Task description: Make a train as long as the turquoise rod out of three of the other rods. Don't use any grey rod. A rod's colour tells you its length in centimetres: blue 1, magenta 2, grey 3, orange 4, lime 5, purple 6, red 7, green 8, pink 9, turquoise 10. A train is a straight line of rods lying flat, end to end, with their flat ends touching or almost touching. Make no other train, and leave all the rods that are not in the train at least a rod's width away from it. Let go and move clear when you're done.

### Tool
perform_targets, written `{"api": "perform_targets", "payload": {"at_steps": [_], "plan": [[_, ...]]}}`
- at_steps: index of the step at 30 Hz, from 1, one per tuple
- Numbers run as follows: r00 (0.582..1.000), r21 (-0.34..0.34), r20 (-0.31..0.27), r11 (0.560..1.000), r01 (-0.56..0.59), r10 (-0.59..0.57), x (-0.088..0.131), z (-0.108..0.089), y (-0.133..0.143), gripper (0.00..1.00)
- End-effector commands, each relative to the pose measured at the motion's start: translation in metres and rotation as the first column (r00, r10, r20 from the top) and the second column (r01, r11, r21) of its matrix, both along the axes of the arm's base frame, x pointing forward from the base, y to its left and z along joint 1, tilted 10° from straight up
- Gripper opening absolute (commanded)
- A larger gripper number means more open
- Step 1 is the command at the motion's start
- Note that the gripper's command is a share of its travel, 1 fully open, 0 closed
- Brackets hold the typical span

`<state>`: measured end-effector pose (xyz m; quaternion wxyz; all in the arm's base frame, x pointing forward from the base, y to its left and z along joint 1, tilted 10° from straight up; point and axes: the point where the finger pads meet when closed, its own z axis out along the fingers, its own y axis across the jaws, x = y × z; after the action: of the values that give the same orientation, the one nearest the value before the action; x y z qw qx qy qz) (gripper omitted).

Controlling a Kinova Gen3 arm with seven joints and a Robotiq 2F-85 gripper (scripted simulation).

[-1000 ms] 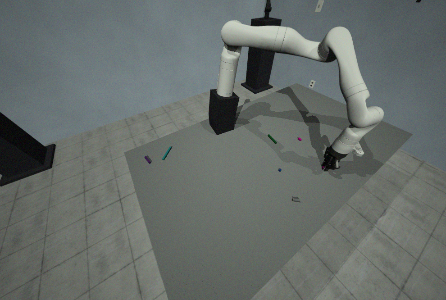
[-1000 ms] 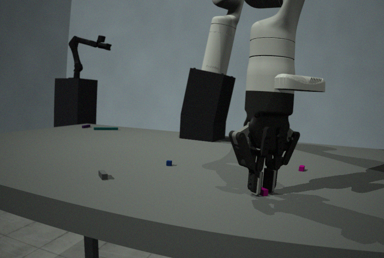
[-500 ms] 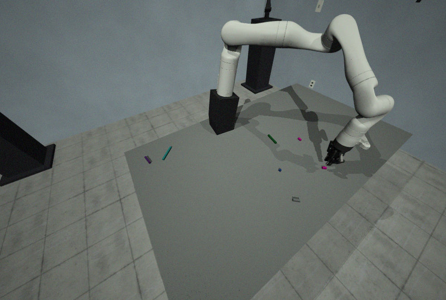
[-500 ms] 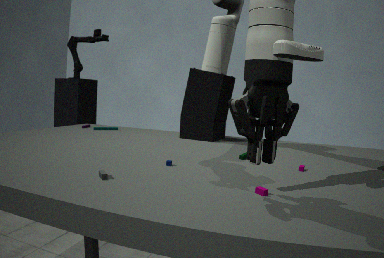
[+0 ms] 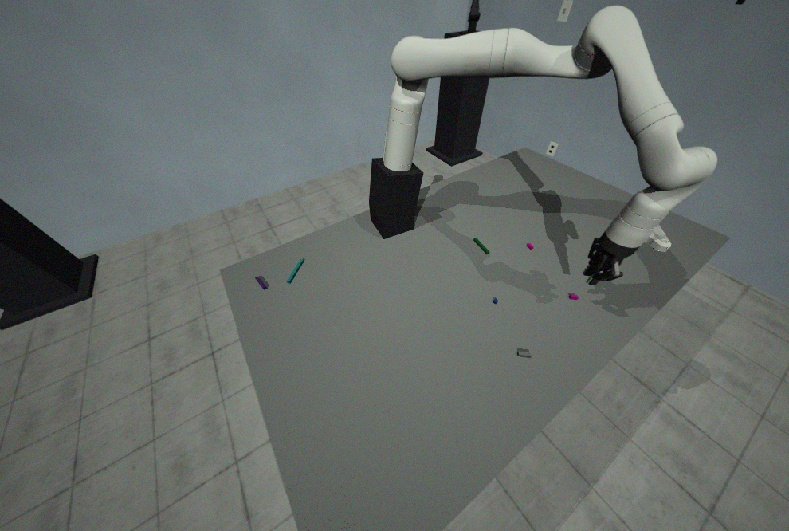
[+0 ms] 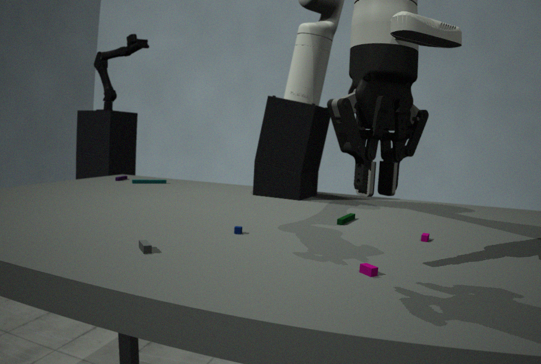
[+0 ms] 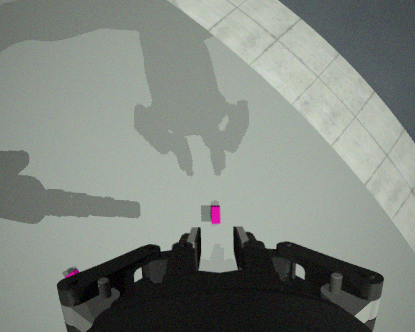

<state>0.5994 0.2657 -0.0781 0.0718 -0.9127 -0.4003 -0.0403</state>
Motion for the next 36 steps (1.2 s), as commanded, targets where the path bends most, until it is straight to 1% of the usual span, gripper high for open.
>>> {"api": "perform_targets", "payload": {"at_steps": [1,29,36], "plan": [[1.0,0.002,0.003,1.0,0.0,0.0,0.001,0.0023,0.0007,1.0],[1.0,0.002,0.005,1.0,-0.008,0.008,0.0006,0.0023,0.0012,1.0],[0.999,0.004,0.013,0.999,-0.041,0.041,-0.0013,0.0023,0.0033,1.0]]}}
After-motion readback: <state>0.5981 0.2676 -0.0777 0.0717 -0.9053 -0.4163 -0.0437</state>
